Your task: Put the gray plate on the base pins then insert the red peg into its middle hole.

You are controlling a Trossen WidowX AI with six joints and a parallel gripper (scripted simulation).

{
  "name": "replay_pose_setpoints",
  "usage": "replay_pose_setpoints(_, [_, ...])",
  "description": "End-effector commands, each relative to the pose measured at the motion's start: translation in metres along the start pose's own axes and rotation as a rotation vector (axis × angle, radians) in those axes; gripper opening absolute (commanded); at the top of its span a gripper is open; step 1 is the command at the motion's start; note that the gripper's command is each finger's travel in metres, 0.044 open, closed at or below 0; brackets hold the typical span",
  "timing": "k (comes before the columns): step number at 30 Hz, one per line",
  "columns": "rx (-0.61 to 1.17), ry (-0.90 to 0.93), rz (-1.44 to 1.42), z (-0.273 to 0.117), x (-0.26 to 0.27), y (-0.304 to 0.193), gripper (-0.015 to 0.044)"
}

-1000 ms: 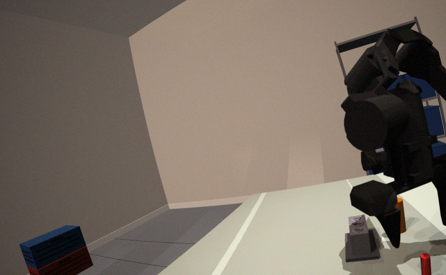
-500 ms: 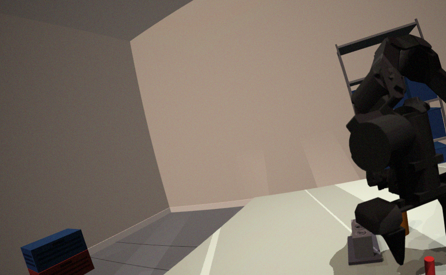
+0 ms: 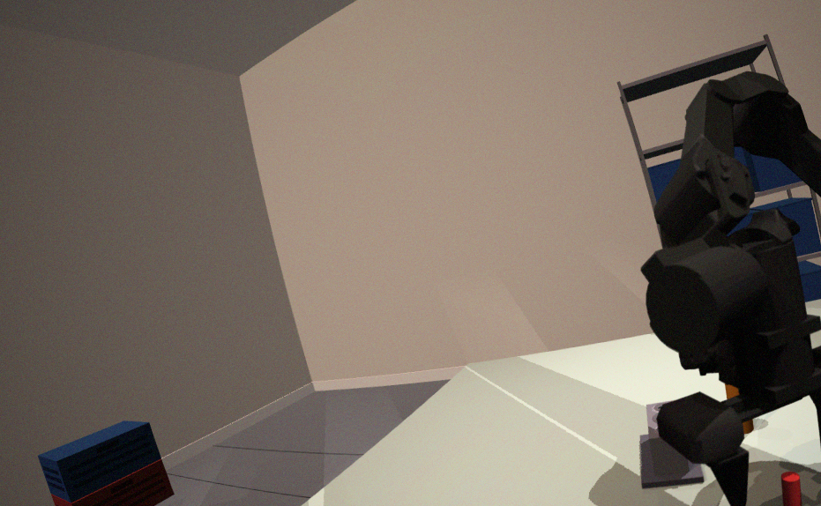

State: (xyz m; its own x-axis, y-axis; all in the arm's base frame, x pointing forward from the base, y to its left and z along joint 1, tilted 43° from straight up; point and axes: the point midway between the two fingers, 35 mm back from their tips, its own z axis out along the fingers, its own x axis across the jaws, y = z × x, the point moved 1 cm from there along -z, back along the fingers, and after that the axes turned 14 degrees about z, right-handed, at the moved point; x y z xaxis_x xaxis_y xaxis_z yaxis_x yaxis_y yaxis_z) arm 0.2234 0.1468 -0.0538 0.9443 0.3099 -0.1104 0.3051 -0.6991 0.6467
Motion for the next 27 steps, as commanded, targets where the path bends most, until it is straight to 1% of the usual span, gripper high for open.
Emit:
replay_pose_setpoints(1, [-0.01,-0.009,-0.01,0.01,-0.003,0.001,0.044])
replay_pose_setpoints(13, [-0.011,-0.009,-0.009,0.027,-0.005,0.002,0.044])
replay_pose_setpoints(27, [-0.011,-0.009,-0.009,0.027,-0.005,0.002,0.0072])
